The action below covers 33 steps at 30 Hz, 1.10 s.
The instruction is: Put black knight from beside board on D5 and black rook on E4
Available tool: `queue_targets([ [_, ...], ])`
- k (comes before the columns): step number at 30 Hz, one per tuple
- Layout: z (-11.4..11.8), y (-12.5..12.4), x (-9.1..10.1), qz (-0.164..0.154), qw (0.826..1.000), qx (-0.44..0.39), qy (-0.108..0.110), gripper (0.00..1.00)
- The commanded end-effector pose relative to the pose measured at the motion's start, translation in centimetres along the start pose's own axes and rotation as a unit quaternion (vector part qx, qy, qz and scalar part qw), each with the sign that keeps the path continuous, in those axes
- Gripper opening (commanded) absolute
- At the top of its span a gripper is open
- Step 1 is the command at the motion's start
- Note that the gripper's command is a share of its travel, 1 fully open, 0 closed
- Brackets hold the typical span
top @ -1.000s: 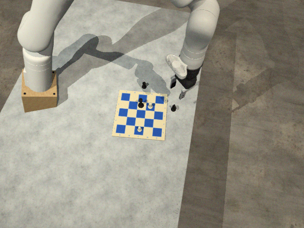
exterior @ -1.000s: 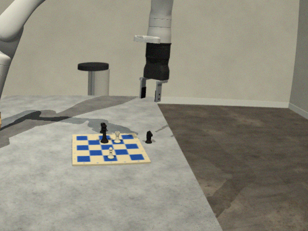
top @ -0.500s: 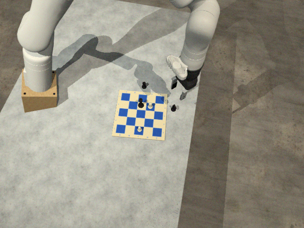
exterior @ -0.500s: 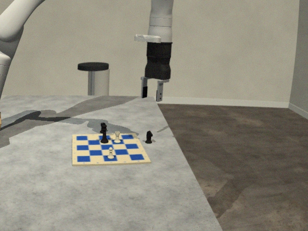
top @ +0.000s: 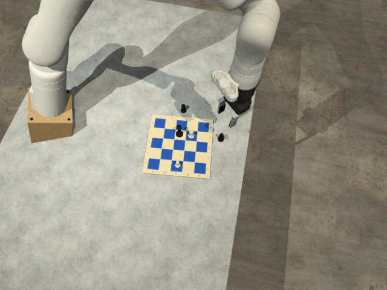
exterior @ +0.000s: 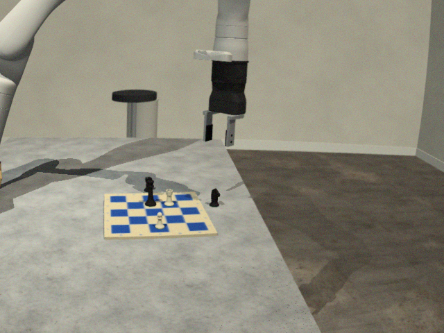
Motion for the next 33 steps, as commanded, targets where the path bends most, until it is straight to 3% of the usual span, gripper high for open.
queue_targets([
  [1, 0.0, 0.0, 0.1, -0.001, 1.000, -0.002, -0.001, 1.00],
  [10, 0.0, -0.1, -0.2, -0.001, 0.999, -0.036, 0.001, 1.00],
  [19, 0.3, -0.4, -0.9, 0.000, 0.988, -0.152, 0.004, 1.00],
  [25, 0.5, -0.6, -1.6, 0.002, 0.964, -0.267, 0.006, 1.00],
  [27, 0.5, -0.6, -1.6, 0.002, 0.964, -0.267, 0.006, 1.00],
  [33, 0.6, -0.6, -2.4, 0.003, 0.920, -0.393, 0.006, 1.00],
])
Point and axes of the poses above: the point where the finger pads meet when closed, its own x axis back along the fingers, its own z axis across the jaws, y = z × x, the point moved 6 cm from there along x, back along the fingers, and after that the axes turned 4 degrees about -x, right-handed, at the moved point
